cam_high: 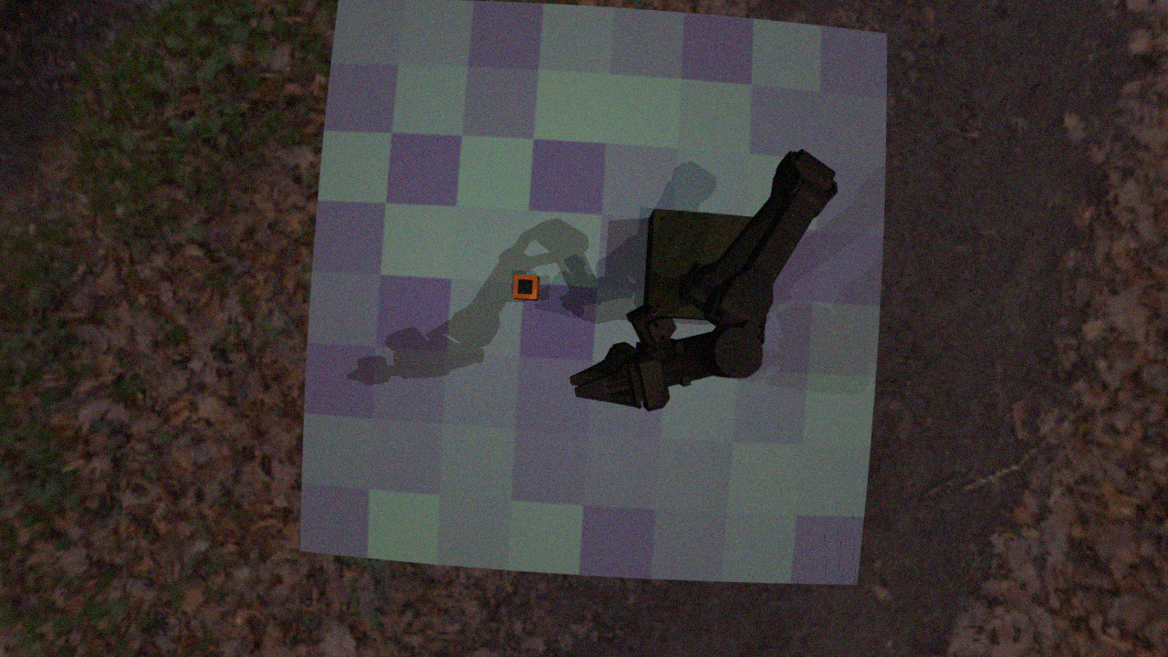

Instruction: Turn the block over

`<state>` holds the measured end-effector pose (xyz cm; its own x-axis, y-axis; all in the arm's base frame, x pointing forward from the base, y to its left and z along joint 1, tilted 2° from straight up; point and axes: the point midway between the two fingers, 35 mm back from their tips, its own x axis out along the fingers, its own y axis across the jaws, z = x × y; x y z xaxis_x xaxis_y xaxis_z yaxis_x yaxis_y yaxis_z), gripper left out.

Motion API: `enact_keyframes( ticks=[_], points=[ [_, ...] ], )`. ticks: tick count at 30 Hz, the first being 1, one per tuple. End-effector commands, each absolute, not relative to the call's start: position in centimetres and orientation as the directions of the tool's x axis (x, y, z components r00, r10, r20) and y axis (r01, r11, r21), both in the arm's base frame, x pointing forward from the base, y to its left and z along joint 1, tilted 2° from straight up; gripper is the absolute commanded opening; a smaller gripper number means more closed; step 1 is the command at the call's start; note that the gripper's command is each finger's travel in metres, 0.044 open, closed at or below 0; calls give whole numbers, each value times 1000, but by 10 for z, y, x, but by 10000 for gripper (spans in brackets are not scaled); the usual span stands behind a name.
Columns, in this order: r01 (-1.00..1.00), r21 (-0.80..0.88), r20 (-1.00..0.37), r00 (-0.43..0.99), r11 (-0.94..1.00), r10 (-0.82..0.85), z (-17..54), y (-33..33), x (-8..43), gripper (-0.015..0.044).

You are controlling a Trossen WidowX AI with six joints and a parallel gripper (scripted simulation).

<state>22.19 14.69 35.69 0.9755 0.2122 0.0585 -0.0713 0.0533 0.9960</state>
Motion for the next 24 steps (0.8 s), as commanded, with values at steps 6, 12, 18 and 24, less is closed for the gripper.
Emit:
enact_keyframes(
  ticks=[6, 12, 18, 24],
  points=[
    [72, 860, -171, 974, 505, 151, 319, 155, 274, 440],
    [258, 458, -476, 880, 851, -11, 251, 125, 339, 440],
    [278, 108, -749, 654, 955, -106, 182, 81, 372, 440],
    [161, -67, -949, 296, 985, -113, 111, 24, 377, 440]
  ],
)
